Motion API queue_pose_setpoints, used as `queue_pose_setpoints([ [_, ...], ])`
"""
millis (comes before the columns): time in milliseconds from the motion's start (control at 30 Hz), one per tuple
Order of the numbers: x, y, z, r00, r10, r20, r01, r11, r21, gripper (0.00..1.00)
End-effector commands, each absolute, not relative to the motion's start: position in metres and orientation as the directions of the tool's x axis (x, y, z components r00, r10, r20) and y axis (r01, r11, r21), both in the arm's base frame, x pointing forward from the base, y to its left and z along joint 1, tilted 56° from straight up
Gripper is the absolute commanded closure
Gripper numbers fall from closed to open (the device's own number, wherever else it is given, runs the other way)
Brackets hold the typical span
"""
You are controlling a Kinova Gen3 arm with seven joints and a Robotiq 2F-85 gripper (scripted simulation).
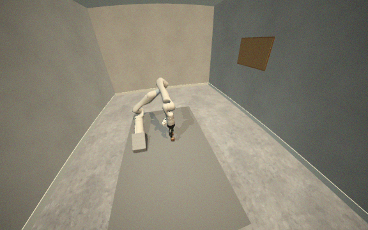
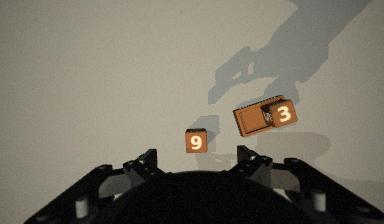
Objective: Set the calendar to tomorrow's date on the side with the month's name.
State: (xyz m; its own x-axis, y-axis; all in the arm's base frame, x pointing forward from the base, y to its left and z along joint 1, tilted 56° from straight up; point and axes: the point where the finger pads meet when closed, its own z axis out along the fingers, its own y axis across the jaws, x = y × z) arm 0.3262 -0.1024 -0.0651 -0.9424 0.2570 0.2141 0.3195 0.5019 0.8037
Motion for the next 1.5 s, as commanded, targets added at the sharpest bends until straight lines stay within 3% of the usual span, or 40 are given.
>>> queue_pose_setpoints([
  [0, 0.3263, -0.1033, -0.0649, -0.942, 0.258, 0.213, 0.320, 0.503, 0.803, 0.00],
  [433, 0.3260, -0.1032, -0.0649, -0.933, 0.271, 0.235, 0.345, 0.495, 0.797, 0.00],
  [833, 0.3239, -0.1032, -0.0647, -0.862, 0.347, 0.370, 0.498, 0.440, 0.747, 0.00],
  [1467, 0.3203, -0.1055, -0.0629, -0.413, 0.532, 0.739, 0.906, 0.159, 0.392, 0.00],
])
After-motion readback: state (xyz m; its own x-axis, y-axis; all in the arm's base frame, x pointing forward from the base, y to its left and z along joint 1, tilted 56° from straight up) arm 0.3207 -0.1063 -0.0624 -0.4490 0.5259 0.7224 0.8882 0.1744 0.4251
